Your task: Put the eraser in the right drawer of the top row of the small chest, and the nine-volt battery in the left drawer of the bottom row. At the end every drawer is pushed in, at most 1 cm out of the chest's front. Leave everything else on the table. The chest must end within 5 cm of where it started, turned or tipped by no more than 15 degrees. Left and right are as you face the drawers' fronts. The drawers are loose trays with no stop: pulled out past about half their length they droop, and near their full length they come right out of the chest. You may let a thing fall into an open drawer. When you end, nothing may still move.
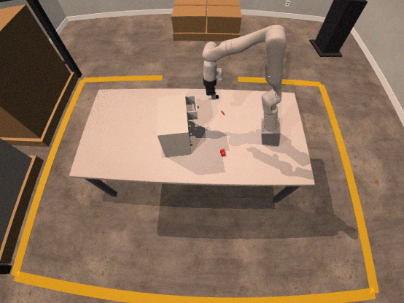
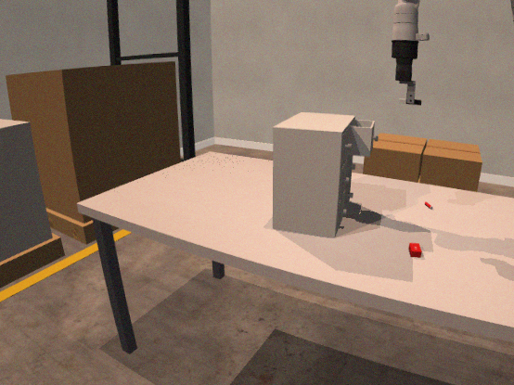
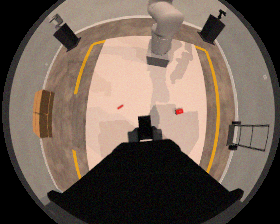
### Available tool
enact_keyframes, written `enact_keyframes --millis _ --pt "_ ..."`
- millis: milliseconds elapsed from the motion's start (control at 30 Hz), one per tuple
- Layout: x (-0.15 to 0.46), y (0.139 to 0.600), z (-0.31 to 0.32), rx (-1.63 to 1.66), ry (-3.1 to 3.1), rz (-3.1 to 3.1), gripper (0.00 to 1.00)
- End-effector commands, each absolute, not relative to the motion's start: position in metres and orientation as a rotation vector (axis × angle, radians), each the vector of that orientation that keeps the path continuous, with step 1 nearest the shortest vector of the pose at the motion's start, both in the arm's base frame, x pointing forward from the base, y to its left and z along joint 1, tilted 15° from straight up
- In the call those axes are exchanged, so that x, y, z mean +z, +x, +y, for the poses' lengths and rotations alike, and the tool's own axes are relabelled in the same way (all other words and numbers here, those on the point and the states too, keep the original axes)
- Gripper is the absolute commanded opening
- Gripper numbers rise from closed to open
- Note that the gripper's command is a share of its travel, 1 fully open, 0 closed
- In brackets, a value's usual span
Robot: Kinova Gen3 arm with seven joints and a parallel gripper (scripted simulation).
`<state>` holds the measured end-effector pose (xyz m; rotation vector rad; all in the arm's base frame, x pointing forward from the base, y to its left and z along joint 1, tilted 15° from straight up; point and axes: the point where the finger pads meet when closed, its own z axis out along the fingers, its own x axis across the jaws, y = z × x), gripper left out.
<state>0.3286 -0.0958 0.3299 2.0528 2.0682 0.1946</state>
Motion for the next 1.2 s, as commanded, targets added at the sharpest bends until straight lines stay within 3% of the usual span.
enact_keyframes --millis 0,1167 --pt "0.3387 0.3274 -0.0957 0.194 2.048 2.063 0.45" --pt "0.342 0.3263 -0.0948 0.247 2.017 2.038 0.45"
